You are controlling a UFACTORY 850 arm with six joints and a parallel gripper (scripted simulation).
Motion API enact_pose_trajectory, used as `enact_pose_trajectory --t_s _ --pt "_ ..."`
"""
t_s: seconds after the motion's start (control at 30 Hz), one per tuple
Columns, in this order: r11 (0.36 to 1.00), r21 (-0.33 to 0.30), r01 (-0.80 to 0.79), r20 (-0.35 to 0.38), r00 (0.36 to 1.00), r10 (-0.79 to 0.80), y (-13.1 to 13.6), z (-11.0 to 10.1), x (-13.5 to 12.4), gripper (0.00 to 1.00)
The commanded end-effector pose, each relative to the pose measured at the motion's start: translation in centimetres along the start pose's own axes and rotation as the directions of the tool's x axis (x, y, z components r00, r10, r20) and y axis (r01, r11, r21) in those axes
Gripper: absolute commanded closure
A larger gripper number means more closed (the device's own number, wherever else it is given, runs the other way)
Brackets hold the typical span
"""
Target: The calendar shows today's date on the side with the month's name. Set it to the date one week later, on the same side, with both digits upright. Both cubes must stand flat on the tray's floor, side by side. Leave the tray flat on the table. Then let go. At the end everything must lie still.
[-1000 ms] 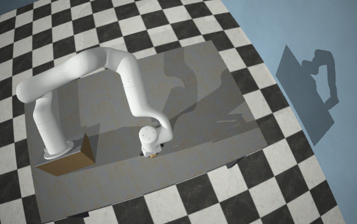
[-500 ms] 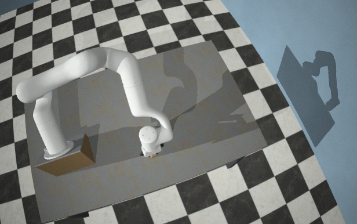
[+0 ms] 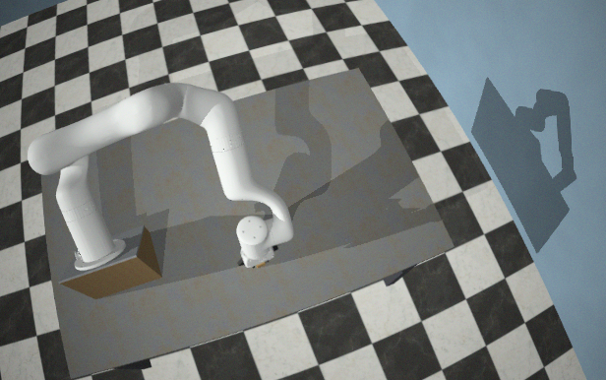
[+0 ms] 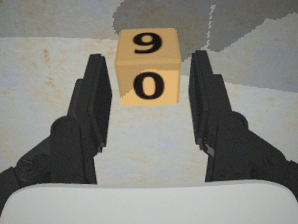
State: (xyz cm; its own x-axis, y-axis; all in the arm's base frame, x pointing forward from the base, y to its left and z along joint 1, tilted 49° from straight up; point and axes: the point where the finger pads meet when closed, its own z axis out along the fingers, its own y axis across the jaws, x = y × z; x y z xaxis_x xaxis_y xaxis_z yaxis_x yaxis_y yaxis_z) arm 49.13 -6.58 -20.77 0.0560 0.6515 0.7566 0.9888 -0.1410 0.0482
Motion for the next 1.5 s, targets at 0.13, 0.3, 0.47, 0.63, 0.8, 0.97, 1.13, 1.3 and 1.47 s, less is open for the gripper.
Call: enact_pose_trajectory --t_s 0.13,0.3,0.47,0.63,0.8,0.97,1.13,1.3,1.47 --pt "1.000 -0.001 0.000 0.001 1.000 0.000 0.08 0.88 -0.02 0.51" --pt "1.000 -0.001 0.000 0.001 1.000 0.000 0.08 0.98 -0.02 0.51" --pt "1.000 -0.001 0.000 0.001 1.000 0.000 0.08 0.98 -0.02 0.51" --pt "1.000 -0.001 0.000 0.001 1.000 0.000 0.08 0.98 -0.02 0.51" --pt "1.000 -0.001 0.000 0.001 1.000 0.000 0.08 0.98 -0.02 0.51" --pt "1.000 -0.001 0.000 0.001 1.000 0.000 0.08 0.98 -0.02 0.51" --pt "1.000 -0.001 0.000 0.001 1.000 0.000 0.08 0.98 -0.02 0.51" --pt "1.000 -0.001 0.000 0.001 1.000 0.000 0.08 0.98 -0.02 0.51" --pt "1.000 -0.001 0.000 0.001 1.000 0.000 0.08 0.98 -0.02 0.71"
